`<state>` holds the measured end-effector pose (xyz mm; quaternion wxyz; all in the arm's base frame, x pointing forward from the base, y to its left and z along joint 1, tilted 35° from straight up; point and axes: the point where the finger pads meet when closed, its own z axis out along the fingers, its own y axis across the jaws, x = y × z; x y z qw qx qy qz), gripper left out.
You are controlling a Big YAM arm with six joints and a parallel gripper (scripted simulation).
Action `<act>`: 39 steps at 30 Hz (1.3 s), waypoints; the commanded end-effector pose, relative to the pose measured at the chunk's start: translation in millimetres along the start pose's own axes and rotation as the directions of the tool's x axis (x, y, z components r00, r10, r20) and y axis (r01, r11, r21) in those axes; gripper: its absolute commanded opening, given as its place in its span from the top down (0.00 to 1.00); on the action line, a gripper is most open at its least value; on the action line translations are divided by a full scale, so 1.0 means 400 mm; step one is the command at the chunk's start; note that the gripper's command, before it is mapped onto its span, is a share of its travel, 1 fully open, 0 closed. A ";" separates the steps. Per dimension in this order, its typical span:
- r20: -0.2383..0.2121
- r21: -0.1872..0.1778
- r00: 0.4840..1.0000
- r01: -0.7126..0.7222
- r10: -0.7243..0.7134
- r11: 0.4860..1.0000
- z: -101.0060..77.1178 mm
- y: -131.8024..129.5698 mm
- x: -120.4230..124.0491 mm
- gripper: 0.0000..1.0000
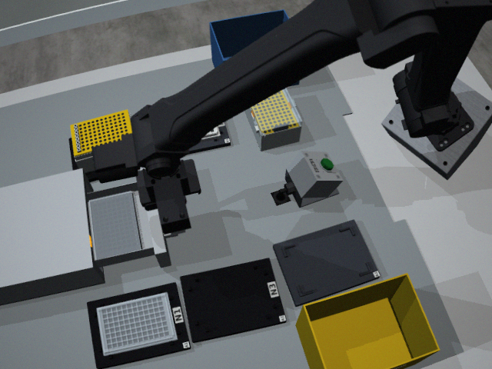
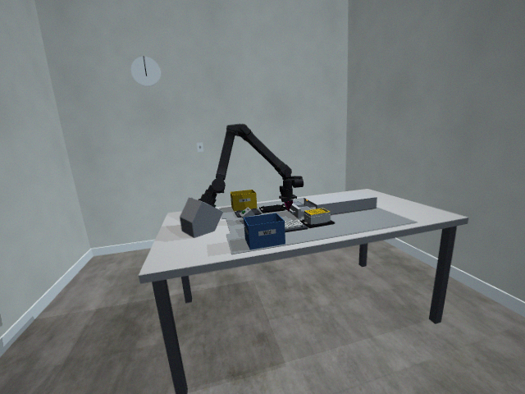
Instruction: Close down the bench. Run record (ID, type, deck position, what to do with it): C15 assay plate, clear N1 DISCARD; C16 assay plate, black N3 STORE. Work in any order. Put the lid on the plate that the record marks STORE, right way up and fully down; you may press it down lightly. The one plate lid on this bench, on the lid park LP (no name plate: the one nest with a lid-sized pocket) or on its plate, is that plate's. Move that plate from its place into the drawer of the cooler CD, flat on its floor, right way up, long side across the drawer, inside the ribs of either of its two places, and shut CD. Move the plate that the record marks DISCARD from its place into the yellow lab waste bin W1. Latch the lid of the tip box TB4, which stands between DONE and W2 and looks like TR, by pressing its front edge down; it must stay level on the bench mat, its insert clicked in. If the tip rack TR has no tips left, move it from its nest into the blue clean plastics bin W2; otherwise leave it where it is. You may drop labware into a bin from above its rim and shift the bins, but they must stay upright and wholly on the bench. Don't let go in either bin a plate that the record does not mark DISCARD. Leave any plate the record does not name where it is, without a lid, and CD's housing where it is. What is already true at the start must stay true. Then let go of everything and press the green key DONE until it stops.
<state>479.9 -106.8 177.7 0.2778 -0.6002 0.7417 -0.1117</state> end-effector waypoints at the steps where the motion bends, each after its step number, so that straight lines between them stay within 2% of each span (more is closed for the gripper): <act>1: 0.001 0.051 1.000 0.018 -0.018 0.999 -0.010 -0.082 -0.012 1.00; 6: 0.002 0.037 1.000 0.013 -0.013 0.999 -0.010 -0.083 -0.014 1.00; 15: 0.001 0.048 1.000 0.017 -0.017 0.999 -0.011 -0.113 -0.013 1.00; 21: 0.002 0.038 1.000 0.013 -0.013 0.999 -0.011 -0.127 -0.014 1.00; 24: 0.002 0.045 1.000 0.016 -0.016 0.999 -0.012 -0.142 -0.015 1.00; 33: 0.002 0.039 1.000 0.014 -0.014 0.999 -0.012 -0.161 -0.014 1.00; 35: 0.001 0.053 1.000 0.018 -0.018 0.998 -0.013 -0.173 -0.014 1.00; 39: 0.001 0.053 1.000 0.018 -0.018 0.998 -0.013 -0.173 -0.013 1.00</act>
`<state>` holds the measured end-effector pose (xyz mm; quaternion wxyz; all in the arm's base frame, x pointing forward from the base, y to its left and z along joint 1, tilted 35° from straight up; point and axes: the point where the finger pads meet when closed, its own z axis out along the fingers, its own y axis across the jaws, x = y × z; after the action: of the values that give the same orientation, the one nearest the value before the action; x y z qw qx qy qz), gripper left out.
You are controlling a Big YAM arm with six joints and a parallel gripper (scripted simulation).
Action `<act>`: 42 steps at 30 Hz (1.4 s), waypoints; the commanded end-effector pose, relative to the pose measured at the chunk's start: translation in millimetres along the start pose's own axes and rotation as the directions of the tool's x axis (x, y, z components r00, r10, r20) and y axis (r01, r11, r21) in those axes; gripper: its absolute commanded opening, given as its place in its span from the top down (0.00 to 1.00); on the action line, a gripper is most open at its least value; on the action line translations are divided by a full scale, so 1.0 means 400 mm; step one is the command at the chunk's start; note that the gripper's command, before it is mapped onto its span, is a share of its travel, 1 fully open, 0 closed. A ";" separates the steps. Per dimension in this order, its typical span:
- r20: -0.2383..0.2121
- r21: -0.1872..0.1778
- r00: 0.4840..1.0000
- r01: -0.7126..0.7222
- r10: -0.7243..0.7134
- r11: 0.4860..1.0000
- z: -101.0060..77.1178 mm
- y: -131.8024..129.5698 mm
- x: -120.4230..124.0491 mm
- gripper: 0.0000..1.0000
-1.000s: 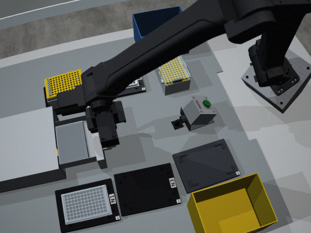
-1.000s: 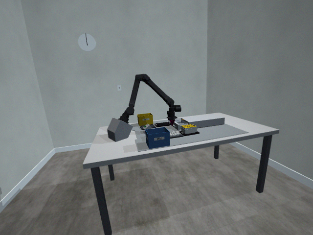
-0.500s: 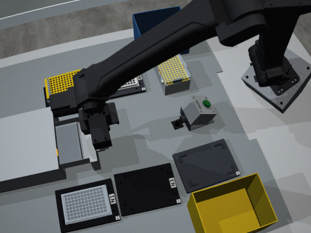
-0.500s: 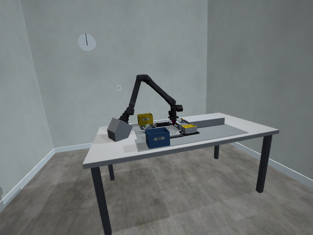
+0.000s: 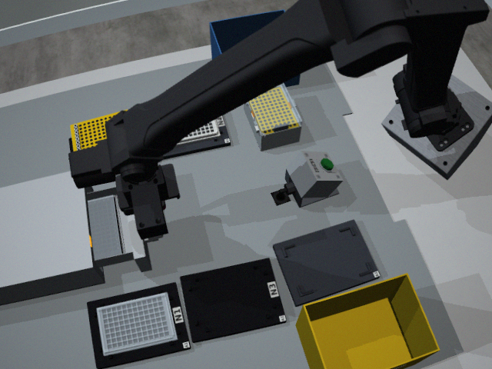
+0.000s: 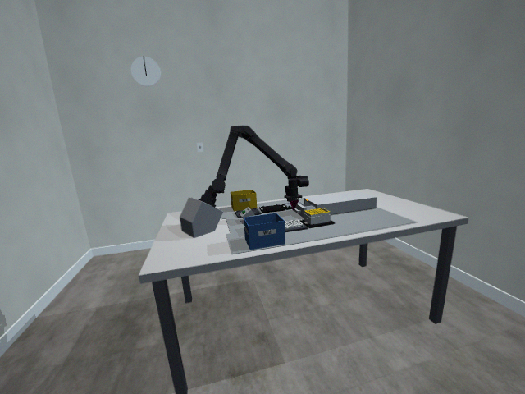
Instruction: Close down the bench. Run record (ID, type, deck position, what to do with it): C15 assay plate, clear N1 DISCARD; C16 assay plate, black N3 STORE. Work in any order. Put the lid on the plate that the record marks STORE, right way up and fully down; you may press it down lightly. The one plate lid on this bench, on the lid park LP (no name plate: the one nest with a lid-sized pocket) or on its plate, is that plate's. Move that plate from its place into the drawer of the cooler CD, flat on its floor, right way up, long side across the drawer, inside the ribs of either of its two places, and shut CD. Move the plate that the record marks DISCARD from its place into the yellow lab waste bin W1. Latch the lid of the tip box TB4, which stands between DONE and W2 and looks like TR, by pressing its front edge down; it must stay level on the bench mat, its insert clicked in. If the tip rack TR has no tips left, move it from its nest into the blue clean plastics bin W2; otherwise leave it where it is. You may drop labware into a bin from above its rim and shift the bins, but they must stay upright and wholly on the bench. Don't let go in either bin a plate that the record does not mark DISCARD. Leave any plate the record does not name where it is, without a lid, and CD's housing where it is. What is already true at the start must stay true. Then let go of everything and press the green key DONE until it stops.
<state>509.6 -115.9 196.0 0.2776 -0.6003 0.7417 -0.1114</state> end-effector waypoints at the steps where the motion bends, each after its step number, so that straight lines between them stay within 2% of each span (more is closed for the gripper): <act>1: 0.001 0.054 1.000 0.018 -0.018 0.998 -0.013 -0.083 -0.013 1.00; 33: 0.001 0.054 1.000 0.018 -0.018 0.998 -0.013 -0.083 -0.013 1.00; 36: 0.002 0.039 1.000 0.013 -0.013 0.999 -0.012 -0.084 -0.014 1.00; 38: 0.001 0.048 1.000 0.017 -0.017 0.999 -0.012 -0.096 -0.015 1.00; 42: 0.002 0.041 1.000 0.014 -0.014 0.999 -0.013 -0.102 -0.015 1.00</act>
<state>515.2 -117.7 199.4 0.2763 -0.6002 0.7425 -0.1094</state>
